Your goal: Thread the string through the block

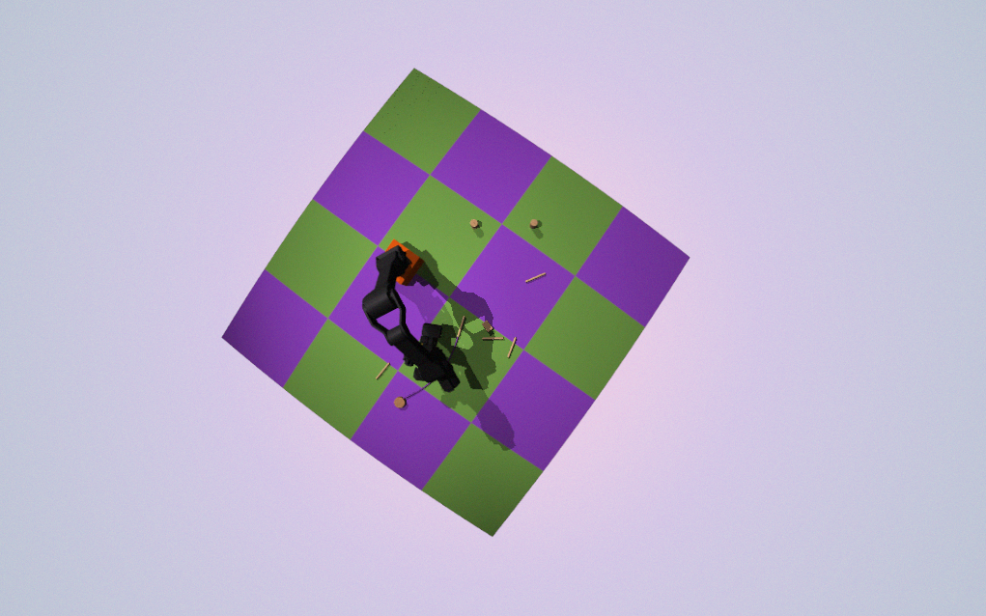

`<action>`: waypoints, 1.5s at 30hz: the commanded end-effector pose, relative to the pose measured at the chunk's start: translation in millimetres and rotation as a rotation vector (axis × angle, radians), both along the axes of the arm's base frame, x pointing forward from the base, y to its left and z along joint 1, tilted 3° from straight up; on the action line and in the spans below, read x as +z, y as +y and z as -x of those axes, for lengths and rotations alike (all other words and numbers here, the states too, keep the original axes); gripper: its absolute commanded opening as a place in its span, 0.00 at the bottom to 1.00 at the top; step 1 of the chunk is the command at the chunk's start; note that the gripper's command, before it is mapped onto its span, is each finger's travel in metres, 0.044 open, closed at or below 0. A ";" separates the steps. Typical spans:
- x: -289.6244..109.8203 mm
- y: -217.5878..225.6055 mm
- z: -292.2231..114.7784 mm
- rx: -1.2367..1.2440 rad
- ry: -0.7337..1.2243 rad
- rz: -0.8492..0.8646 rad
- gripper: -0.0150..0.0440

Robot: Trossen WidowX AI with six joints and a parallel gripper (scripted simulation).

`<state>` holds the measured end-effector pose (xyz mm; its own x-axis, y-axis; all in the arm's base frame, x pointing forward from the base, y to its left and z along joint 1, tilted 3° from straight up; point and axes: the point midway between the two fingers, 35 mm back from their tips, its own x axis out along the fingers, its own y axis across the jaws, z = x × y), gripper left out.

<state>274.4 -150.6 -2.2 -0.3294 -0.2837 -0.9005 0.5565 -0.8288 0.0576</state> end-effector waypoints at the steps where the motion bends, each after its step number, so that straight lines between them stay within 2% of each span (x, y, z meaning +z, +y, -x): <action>1: -0.9 0.8 -1.7 -0.005 0.038 0.031 0.25; 28: -13.6 13.3 -20.7 -0.033 0.403 0.279 0.25; 37: -11.2 11.5 -18.5 -0.036 0.369 0.253 0.65; 45: -11.2 11.5 -18.5 -0.036 0.369 0.253 0.67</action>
<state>292.9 -139.1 -13.4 -0.6290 -0.4627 -0.6247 0.5491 -0.8333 0.0643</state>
